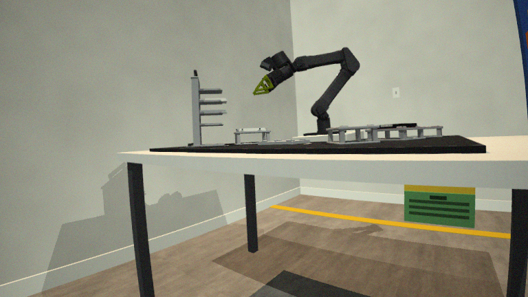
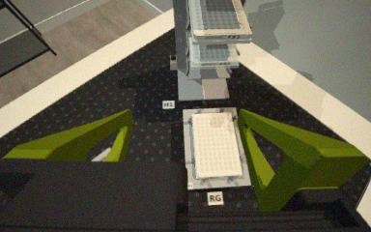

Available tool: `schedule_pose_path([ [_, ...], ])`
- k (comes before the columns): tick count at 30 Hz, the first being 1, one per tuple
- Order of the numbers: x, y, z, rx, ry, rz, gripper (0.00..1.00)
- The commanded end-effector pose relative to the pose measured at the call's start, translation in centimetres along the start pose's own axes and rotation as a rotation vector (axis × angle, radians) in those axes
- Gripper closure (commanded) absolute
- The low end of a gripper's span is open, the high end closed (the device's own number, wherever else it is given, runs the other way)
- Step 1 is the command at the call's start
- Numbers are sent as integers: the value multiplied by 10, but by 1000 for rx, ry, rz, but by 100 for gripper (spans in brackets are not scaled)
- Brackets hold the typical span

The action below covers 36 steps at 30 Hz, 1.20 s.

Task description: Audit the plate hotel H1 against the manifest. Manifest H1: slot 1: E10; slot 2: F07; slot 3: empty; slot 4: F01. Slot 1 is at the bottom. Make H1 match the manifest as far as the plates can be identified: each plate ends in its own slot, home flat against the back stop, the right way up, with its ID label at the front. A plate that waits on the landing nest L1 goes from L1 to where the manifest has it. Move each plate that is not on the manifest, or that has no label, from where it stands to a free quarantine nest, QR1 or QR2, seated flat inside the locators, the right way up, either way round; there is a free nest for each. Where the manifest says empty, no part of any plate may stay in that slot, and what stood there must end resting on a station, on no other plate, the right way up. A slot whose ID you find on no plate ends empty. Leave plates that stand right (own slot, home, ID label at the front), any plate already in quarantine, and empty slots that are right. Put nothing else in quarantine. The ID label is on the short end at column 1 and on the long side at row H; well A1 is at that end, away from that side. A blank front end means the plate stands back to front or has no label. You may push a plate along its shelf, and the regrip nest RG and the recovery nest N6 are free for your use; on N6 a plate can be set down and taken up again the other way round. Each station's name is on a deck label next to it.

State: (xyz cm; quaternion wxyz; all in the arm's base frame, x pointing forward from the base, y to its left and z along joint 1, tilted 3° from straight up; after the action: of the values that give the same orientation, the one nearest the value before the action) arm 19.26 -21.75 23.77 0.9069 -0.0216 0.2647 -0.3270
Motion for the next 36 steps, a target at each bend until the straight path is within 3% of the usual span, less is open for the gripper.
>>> schedule_pose_path([
  [1, -2, -3, 6, -27, -32, 38, 0],
  [20, -1, -58, -8, -30, -31, 37, 0],
  [36, 23, -50, -47, -30, -31, 37, 0],
])
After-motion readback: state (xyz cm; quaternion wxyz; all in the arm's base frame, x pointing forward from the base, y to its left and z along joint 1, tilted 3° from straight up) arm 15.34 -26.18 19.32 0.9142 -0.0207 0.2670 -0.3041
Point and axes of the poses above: the point where the finger pads meet when closed, its own x axis out along the fingers, its own y axis across the jaws, z = x × y, the point moved 2 cm from there along -x, back along the fingers, and after that the axes turned 15 degrees about -x, right-handed, at the moved point
